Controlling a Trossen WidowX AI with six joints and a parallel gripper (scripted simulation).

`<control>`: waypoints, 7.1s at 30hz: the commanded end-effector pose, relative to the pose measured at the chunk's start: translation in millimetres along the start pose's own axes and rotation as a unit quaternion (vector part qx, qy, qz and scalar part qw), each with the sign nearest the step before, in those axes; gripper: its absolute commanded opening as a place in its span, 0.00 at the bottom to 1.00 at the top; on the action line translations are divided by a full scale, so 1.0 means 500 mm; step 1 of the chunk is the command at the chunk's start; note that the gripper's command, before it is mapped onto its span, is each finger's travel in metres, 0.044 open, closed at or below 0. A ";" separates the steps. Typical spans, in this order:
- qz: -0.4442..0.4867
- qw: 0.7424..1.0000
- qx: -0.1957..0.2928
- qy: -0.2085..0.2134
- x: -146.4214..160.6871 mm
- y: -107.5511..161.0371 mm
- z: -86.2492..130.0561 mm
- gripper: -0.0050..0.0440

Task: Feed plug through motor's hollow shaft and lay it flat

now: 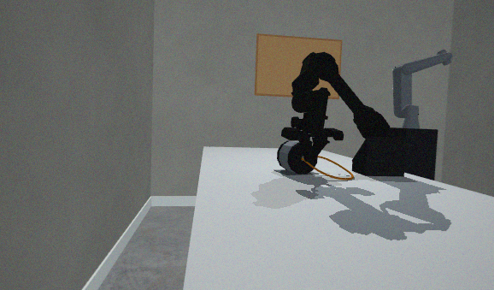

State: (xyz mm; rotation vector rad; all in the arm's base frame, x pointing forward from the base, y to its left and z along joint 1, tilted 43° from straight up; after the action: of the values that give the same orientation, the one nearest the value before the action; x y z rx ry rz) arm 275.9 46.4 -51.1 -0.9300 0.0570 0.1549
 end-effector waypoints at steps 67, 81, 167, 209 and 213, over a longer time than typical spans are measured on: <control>0.002 1.000 0.003 -0.004 0.001 -0.013 -0.024 0.31; 0.002 1.000 0.000 -0.005 -0.010 0.024 -0.025 0.31; 0.000 1.000 0.002 -0.005 -0.005 0.021 -0.033 0.18; 0.002 1.000 0.001 -0.005 0.002 0.022 0.022 0.31; 0.002 1.000 0.000 -0.005 -0.010 0.023 -0.022 0.31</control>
State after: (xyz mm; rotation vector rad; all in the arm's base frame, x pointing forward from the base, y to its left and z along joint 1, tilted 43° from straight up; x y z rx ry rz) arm 275.0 53.7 -58.9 -0.9210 0.0368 0.1635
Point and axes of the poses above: the point midway between the two fingers, 35 mm back from their tips, its own z axis back along the fingers, its own x axis across the jaws, y = z × x, the point moved 1 cm from there along z, back along the fingers, and after that the axes turned 4 degrees about -z, right-handed, at the moved point
